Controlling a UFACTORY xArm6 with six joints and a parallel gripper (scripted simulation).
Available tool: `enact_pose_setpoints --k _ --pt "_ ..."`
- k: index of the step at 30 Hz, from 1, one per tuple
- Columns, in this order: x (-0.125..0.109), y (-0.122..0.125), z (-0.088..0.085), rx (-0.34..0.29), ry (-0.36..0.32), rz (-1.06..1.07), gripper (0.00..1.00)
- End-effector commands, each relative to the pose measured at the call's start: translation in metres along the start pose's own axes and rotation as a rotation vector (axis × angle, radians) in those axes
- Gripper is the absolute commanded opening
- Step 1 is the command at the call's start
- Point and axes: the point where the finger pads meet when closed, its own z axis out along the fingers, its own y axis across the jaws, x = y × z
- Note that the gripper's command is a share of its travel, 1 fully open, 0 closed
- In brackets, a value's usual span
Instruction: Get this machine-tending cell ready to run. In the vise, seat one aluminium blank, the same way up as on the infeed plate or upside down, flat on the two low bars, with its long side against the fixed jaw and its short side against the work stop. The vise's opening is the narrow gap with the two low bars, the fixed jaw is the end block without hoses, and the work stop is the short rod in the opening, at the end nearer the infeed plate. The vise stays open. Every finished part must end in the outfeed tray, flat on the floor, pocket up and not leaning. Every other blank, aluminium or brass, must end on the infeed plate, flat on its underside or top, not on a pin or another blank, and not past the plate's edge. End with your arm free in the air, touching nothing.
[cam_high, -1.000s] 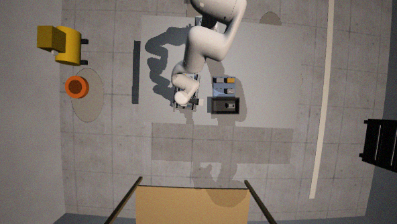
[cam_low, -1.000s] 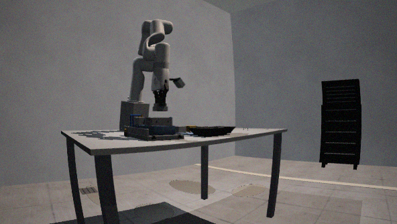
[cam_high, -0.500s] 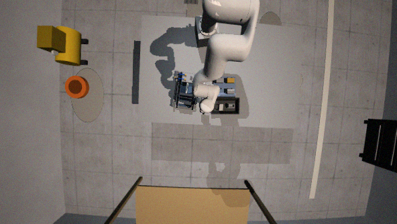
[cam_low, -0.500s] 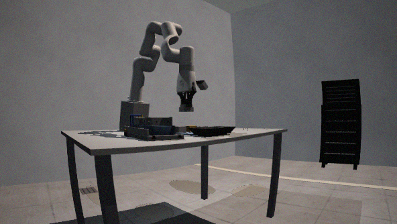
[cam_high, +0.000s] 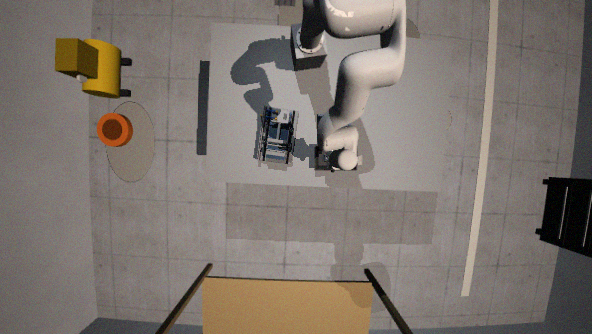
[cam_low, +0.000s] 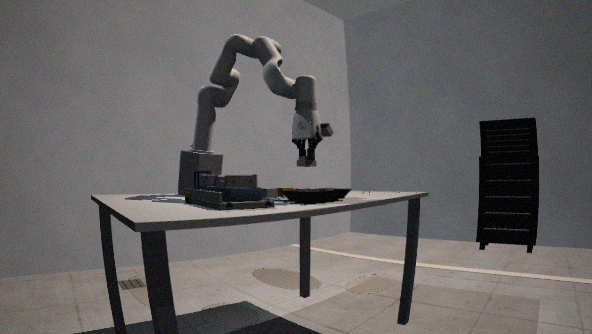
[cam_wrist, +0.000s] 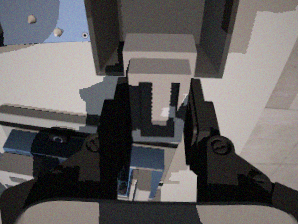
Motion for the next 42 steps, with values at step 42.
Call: enact_pose_setpoints --k 42 --pt "0.006 0.003 0.017 -0.004 -0.002 0.0 0.0"
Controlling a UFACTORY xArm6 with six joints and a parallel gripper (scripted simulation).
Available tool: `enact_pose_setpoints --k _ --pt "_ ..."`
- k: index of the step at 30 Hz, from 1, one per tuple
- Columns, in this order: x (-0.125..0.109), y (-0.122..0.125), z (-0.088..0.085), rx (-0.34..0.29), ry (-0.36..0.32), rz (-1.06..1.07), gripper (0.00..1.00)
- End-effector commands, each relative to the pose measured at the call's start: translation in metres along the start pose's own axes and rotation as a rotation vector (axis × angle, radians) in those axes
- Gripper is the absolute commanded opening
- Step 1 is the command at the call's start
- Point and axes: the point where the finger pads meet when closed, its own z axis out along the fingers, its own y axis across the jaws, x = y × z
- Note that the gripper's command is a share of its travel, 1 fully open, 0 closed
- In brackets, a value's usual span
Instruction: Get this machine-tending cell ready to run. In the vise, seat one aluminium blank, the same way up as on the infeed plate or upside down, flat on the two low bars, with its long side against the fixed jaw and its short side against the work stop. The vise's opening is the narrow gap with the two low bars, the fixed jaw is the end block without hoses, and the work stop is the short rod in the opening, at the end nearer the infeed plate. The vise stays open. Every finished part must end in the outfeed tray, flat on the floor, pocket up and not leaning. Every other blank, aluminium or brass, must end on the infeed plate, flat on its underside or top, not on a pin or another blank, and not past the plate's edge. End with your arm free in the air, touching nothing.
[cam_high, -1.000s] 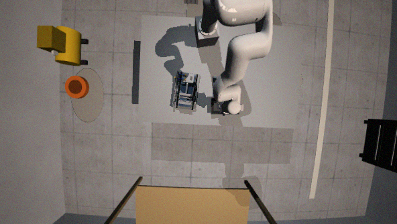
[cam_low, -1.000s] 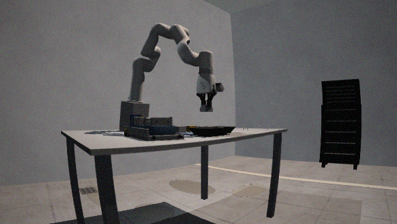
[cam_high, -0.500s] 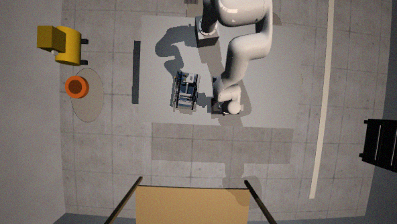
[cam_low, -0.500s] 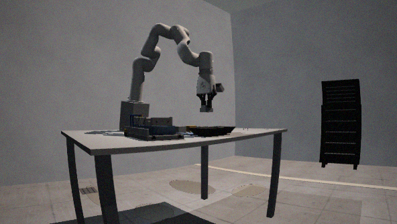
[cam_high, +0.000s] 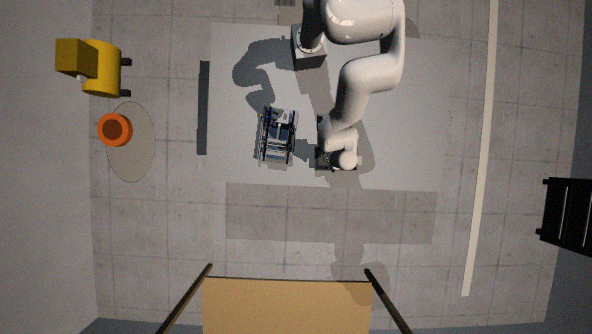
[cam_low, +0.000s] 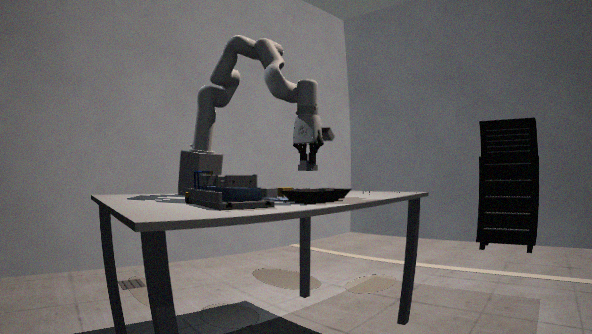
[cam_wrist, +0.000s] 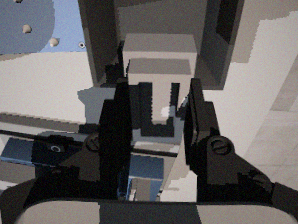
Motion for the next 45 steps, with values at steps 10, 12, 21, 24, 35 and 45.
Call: enact_pose_setpoints --k 10,12,21,24,35,45 --pt "0.001 0.002 0.017 -0.005 0.001 0.0 0.0" --pt "0.001 0.002 0.021 -0.005 0.001 0.0 0.0" --pt "0.001 0.002 0.039 -0.005 0.001 0.0 0.0" --pt "0.001 0.003 0.041 -0.005 0.001 0.0 0.0" --pt "0.001 0.003 0.062 -0.005 0.001 0.0 0.0" --pt "0.002 0.003 0.073 -0.005 0.001 0.0 0.0"
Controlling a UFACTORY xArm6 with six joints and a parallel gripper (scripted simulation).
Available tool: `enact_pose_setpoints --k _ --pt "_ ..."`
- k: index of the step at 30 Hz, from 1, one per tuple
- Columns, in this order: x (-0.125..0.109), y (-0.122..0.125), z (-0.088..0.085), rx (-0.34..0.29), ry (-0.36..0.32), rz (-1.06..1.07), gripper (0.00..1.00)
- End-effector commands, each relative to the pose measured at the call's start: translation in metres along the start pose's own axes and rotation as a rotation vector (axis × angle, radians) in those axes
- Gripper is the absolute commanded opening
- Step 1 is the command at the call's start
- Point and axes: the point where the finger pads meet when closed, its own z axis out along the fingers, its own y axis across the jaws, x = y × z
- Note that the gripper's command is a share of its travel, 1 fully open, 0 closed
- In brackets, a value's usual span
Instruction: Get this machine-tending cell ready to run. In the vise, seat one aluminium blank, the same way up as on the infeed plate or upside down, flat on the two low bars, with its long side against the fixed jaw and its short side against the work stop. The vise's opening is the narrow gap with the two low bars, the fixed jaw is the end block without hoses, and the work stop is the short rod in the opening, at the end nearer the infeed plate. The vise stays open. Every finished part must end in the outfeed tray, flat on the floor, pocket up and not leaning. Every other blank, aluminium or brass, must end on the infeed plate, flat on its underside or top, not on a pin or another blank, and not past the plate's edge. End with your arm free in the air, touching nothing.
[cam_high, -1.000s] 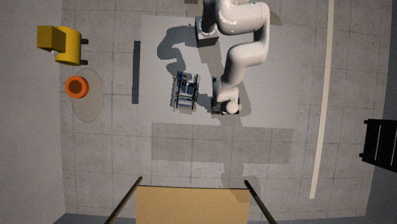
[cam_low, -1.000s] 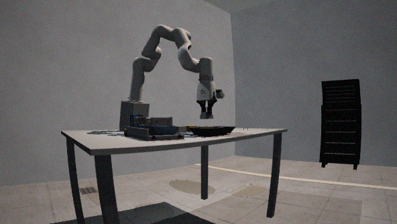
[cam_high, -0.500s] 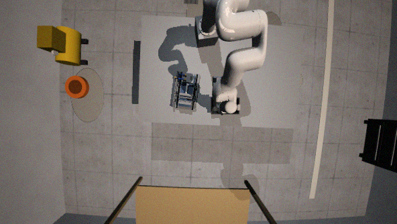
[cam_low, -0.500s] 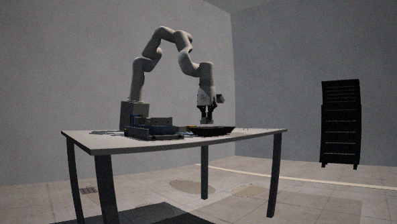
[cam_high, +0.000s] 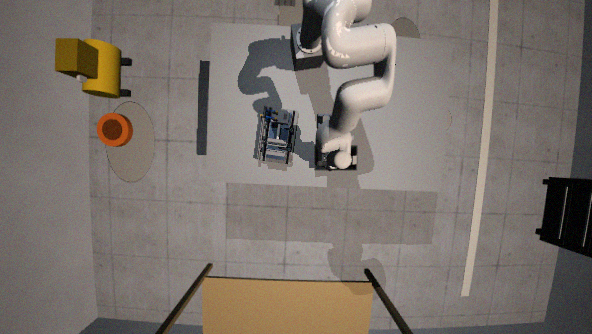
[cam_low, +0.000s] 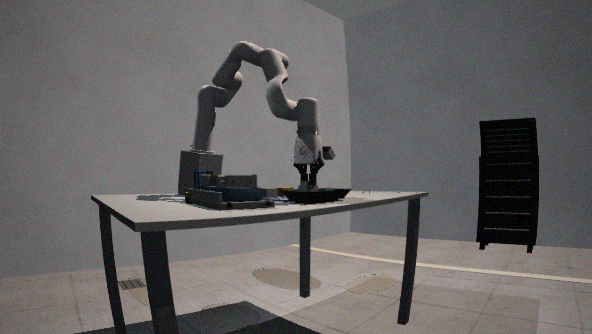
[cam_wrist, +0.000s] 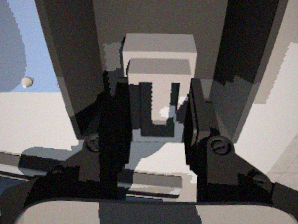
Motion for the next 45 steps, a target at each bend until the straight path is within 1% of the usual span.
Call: enact_pose_setpoints --k 1,11,45 --pt "0.0004 0.0017 0.0029 -0.004 0.001 0.0 0.0" --pt "0.0005 0.0018 0.0103 -0.004 0.001 0.0 0.0" --pt "0.0005 0.0018 0.0129 -0.004 0.001 0.0 0.0"
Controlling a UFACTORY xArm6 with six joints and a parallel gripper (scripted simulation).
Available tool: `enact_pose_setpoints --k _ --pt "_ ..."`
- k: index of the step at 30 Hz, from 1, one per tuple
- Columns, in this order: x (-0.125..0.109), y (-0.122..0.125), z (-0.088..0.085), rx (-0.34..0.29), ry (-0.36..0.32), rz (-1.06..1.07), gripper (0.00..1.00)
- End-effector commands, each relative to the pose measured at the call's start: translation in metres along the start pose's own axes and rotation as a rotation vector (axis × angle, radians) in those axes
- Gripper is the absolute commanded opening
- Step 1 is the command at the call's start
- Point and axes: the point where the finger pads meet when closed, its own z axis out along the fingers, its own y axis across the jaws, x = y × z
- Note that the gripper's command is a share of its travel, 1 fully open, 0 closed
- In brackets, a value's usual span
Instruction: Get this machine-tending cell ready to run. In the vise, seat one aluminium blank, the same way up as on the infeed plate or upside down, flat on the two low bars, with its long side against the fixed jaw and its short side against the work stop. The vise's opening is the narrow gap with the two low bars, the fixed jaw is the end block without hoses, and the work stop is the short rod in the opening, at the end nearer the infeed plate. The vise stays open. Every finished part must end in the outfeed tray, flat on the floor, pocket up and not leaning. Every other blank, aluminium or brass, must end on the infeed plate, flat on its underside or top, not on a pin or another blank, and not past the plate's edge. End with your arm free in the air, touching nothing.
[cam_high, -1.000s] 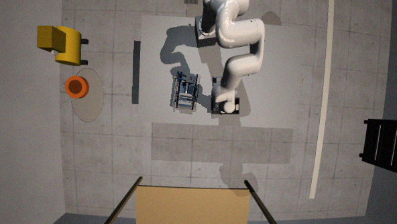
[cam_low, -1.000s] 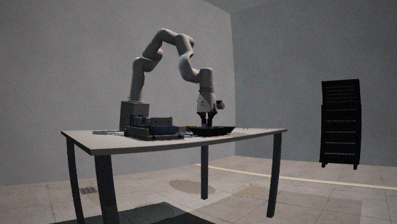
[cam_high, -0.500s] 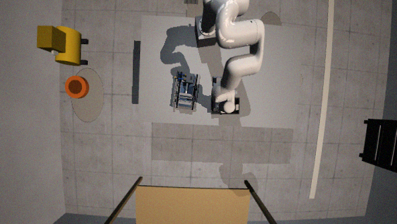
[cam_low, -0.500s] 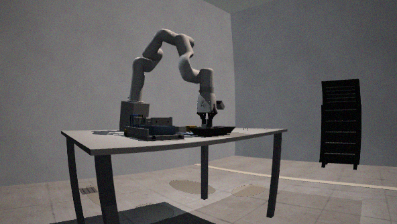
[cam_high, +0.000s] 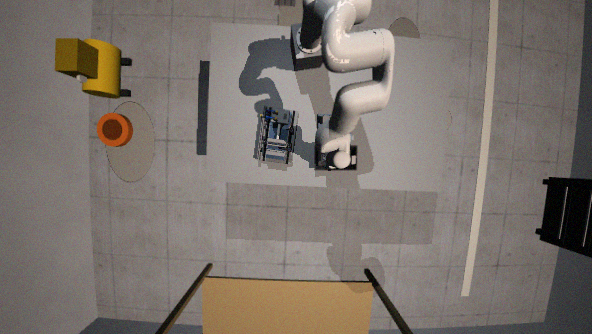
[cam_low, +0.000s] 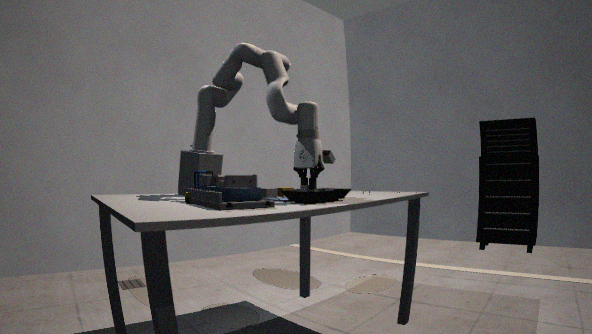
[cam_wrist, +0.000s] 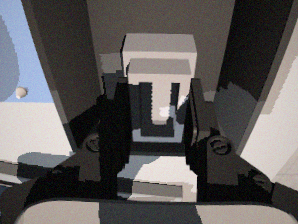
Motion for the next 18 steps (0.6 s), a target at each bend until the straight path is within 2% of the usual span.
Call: enact_pose_setpoints --k 1,18 --pt "0.0004 0.0019 -0.0013 -0.004 0.001 0.0 0.0" --pt "0.0001 0.002 0.0054 -0.004 0.001 0.001 0.0"
